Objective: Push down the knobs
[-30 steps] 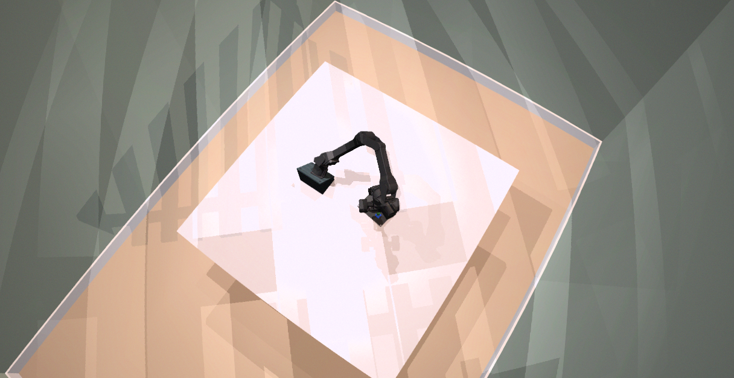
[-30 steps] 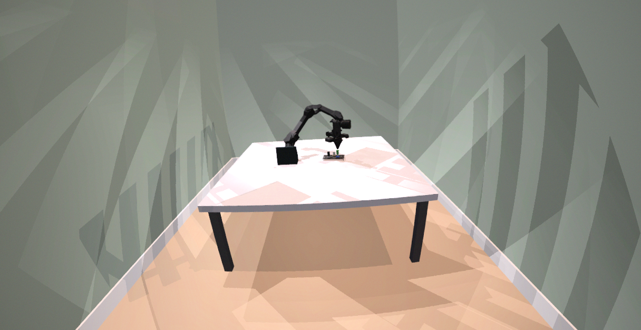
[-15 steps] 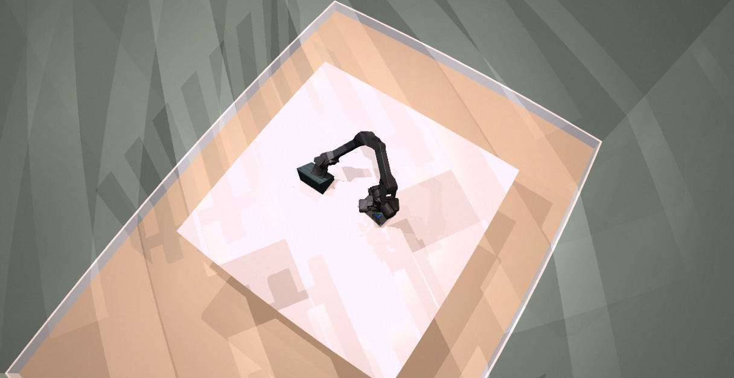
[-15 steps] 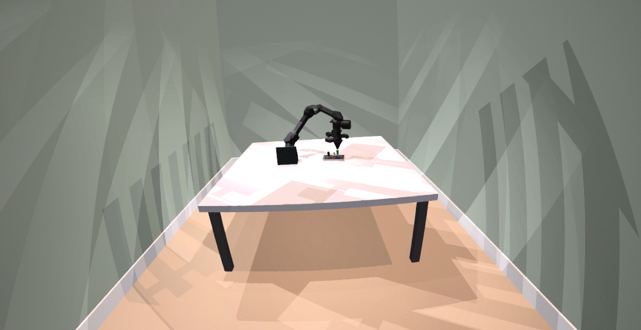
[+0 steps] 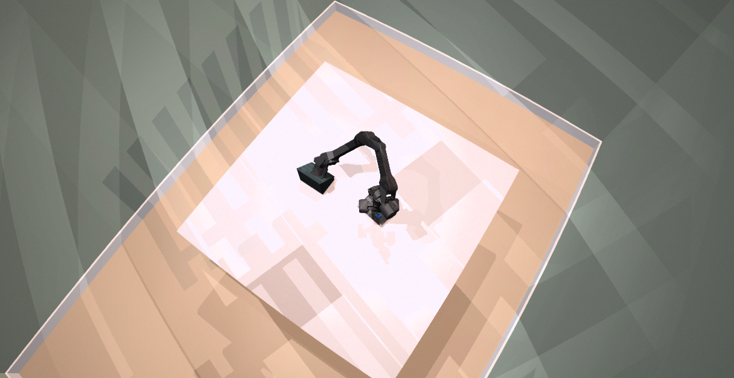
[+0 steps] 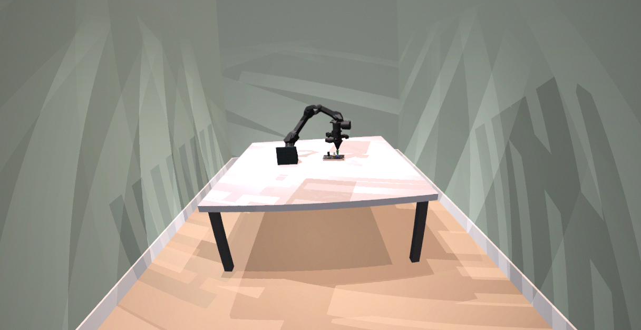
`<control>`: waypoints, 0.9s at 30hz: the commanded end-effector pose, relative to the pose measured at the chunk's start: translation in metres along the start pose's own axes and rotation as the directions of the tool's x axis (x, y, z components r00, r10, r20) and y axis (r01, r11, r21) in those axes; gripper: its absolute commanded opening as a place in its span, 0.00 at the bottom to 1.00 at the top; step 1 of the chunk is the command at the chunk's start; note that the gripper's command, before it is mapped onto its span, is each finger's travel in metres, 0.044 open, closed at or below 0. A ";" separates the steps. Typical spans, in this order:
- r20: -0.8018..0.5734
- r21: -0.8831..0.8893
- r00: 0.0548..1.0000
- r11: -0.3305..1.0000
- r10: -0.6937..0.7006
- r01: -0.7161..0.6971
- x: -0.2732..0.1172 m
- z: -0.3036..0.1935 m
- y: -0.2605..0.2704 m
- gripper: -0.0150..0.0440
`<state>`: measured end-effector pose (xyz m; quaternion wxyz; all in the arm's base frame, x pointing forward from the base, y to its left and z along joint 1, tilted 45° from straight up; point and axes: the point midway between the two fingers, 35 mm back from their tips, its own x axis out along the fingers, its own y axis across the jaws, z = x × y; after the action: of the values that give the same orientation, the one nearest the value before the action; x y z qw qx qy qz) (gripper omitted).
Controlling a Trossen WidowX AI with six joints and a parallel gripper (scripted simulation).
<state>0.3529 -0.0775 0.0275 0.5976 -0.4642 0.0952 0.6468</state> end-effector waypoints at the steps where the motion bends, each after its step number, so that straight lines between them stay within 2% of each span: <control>1: 0.006 0.005 1.000 1.000 0.001 -0.001 0.003 0.000 0.000 0.25; 27: 0.006 0.005 1.000 1.000 0.001 -0.001 0.003 0.000 0.000 0.25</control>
<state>0.3534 -0.0754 0.0258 0.5981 -0.4633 0.0956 0.6469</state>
